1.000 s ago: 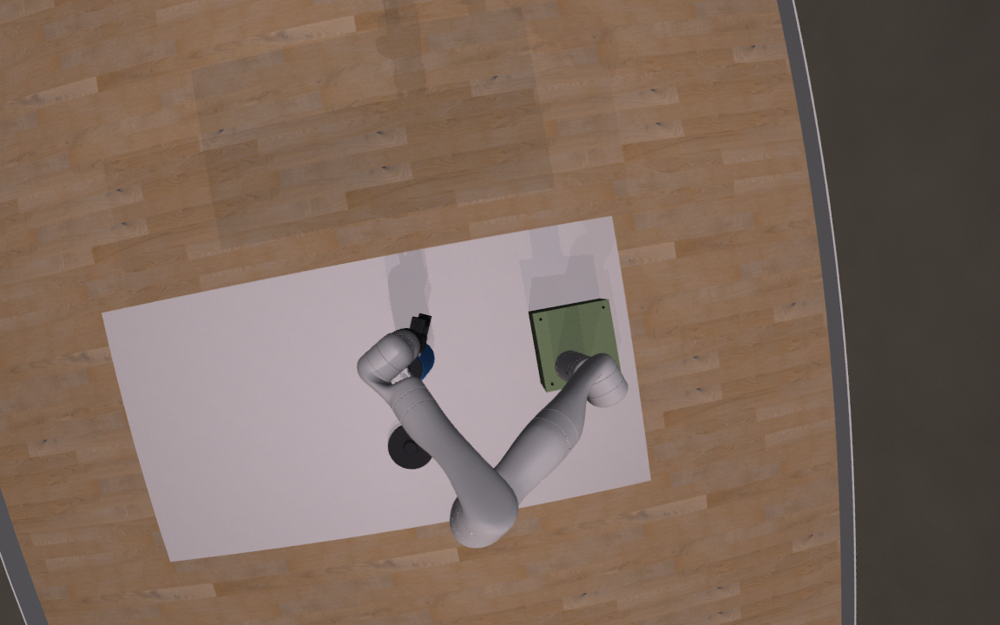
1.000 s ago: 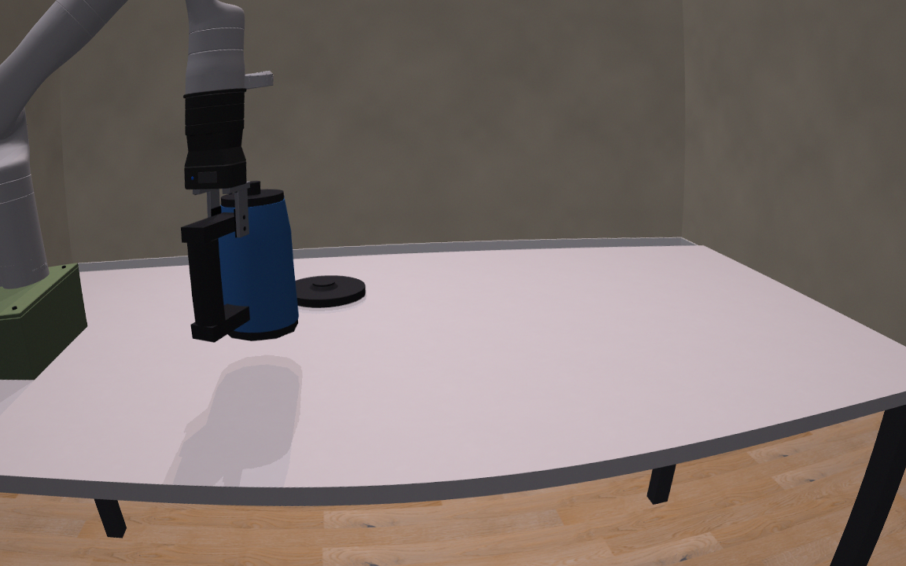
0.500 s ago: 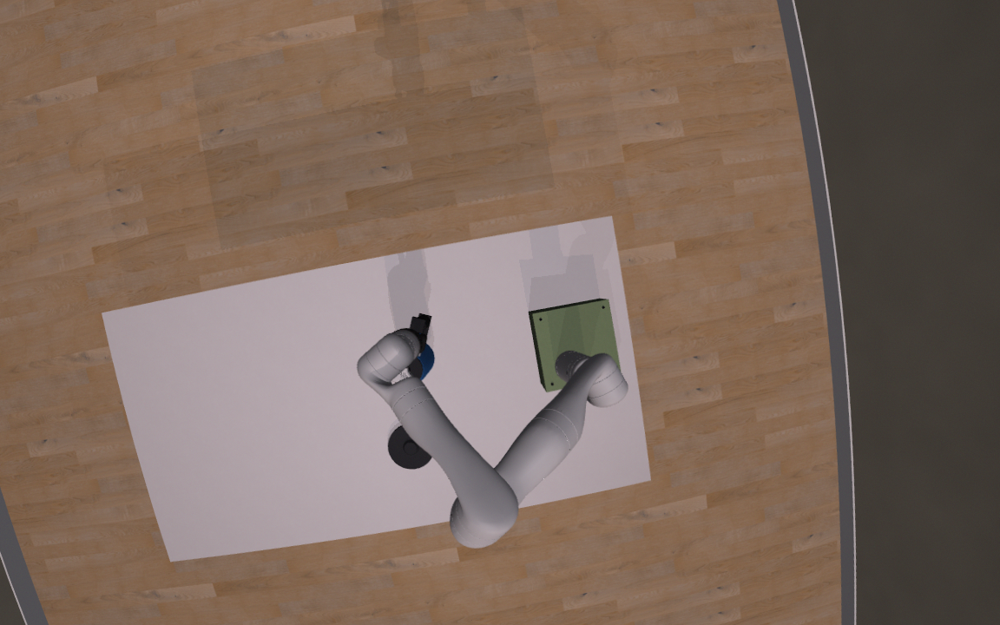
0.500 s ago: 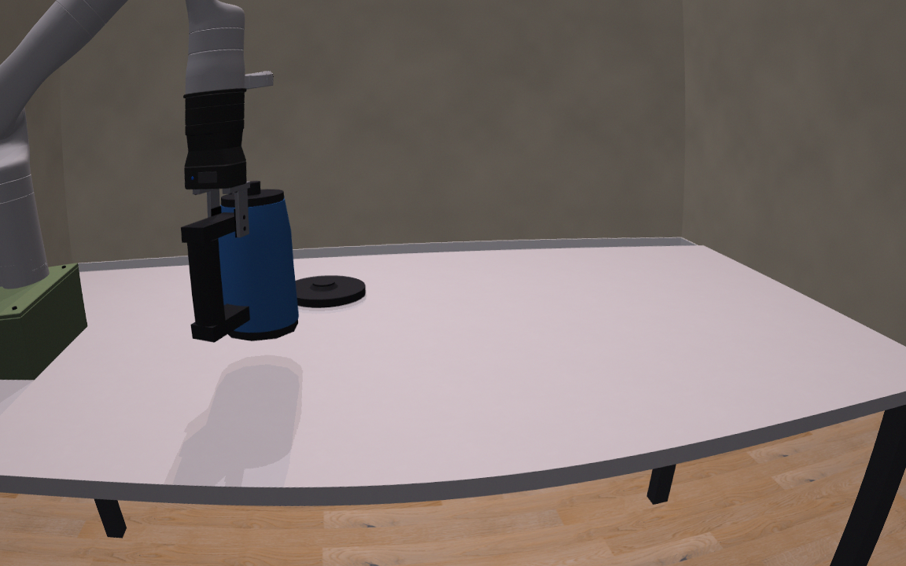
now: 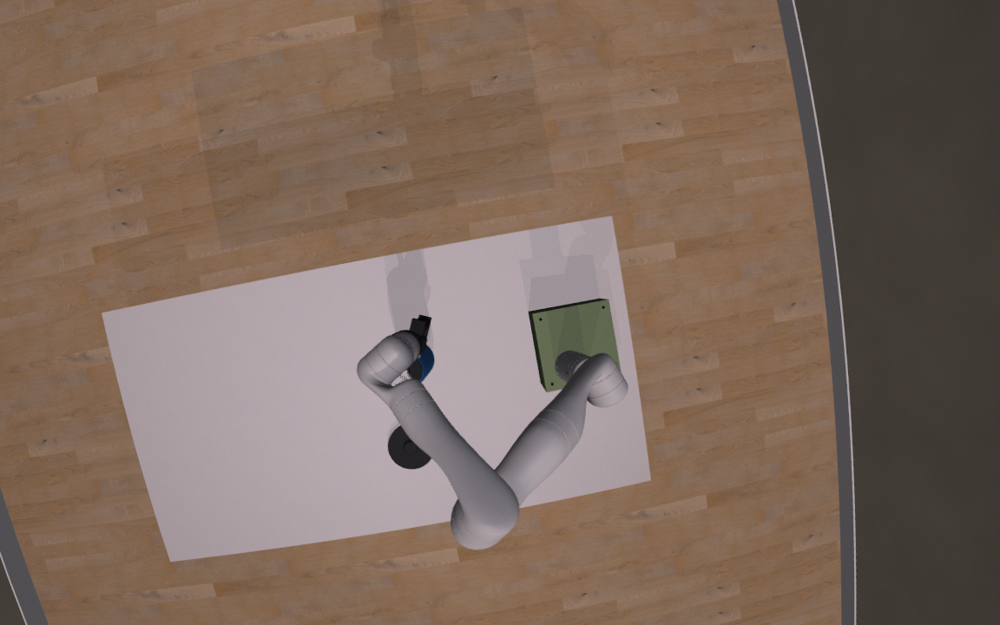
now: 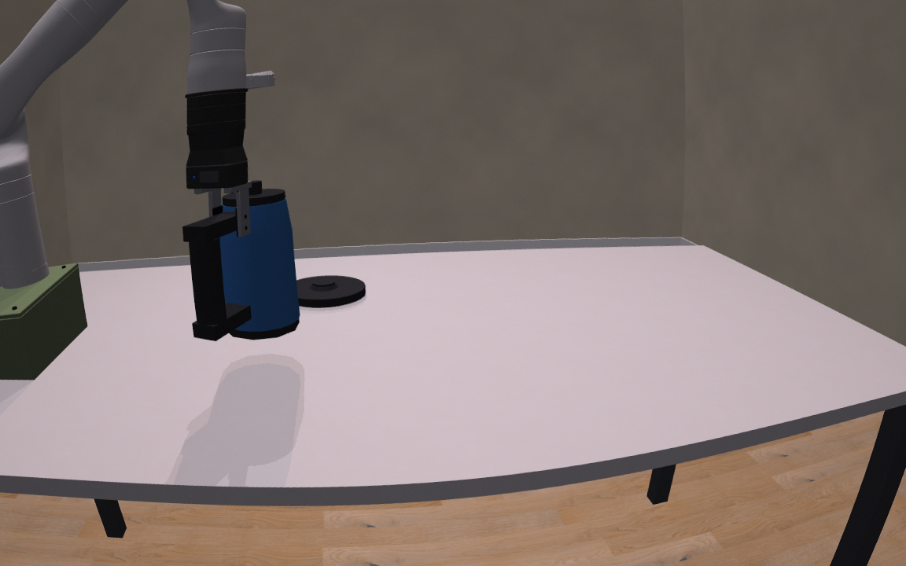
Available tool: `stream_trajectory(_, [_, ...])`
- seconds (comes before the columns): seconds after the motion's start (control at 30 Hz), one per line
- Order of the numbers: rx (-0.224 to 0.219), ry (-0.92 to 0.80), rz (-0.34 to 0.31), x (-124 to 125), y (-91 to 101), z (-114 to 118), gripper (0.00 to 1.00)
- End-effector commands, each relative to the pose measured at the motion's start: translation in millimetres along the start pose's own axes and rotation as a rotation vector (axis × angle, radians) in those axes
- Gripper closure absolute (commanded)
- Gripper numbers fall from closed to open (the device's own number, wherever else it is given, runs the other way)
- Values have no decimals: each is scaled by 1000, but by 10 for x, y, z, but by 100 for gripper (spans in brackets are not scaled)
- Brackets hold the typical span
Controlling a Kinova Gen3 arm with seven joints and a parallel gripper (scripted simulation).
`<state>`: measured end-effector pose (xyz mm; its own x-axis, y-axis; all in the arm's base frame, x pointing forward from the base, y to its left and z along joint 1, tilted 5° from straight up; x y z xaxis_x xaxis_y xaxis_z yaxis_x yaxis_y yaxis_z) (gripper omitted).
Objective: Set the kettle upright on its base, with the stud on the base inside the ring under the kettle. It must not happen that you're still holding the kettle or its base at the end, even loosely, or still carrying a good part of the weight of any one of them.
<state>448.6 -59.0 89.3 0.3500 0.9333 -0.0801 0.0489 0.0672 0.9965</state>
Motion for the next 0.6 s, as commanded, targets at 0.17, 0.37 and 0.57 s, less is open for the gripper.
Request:
stream_trajectory(0.17, [-2,3,1,63,9,-13,100])
stream_trajectory(0.37, [-2,3,1,144,9,-35,100])
stream_trajectory(0.57, [-2,3,1,232,9,-59,100])
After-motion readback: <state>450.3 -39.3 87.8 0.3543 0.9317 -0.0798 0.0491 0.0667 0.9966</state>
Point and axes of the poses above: the point where the finger pads meet when closed, its own y axis back along the fingers, its own z axis across the jaws, x = y × z, the point moved 1 cm from there along y, back along the fingers, and after that the axes turned 7 degrees about -y, right-handed, at the moved point
